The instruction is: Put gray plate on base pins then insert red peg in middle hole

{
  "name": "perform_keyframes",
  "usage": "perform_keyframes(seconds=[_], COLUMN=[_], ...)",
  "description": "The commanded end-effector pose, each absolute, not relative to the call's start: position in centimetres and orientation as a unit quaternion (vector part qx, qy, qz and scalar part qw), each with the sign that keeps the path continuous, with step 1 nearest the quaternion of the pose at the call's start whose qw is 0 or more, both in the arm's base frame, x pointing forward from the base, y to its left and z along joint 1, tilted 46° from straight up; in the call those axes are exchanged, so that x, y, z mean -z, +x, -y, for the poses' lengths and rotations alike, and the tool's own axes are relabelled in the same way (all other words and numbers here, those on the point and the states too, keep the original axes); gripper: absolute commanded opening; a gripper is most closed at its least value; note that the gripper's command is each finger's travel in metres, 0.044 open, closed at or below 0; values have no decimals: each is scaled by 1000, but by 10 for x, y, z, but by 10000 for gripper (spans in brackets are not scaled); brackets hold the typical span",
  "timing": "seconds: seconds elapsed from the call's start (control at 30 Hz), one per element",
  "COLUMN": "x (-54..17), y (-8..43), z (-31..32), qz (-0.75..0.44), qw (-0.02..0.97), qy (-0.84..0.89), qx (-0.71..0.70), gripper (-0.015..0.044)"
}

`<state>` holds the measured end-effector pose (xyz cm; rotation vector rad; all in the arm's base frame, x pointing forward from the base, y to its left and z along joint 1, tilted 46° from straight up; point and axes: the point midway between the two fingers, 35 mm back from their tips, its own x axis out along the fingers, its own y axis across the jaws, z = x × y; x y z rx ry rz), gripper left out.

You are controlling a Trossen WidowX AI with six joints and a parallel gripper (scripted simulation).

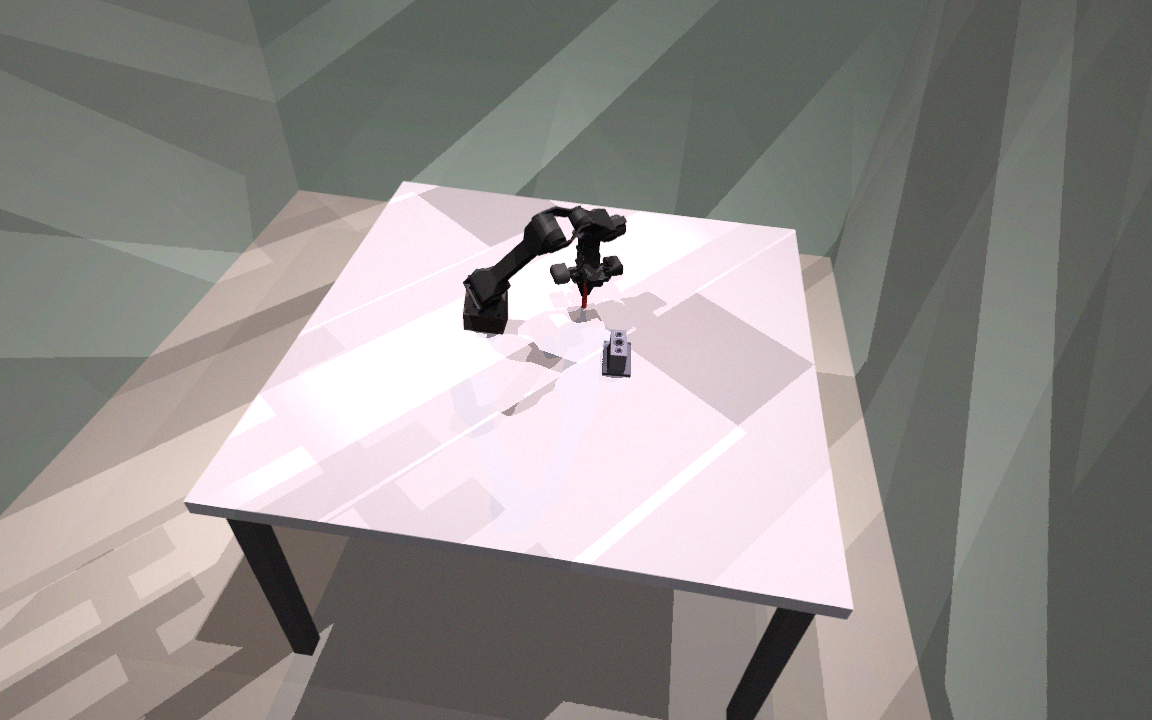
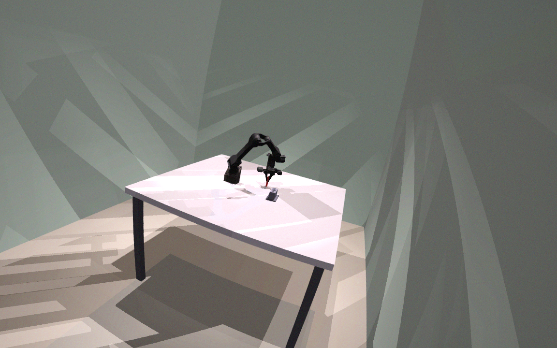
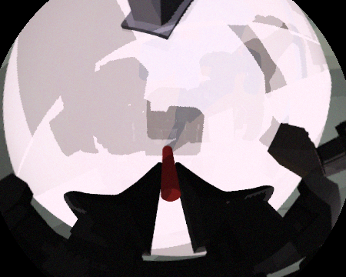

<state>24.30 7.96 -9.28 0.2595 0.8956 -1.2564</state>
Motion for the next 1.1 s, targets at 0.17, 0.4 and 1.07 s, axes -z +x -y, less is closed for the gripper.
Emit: perform_keyframes(seconds=[0.17,0.4,1.07], x=[90,77,44], y=[244,246,246], z=[-83,-99,-133], qz=[-404,-405,-406], qw=[711,711,712], qy=[114,115,110], qx=[564,563,563], gripper=[0,0,0])
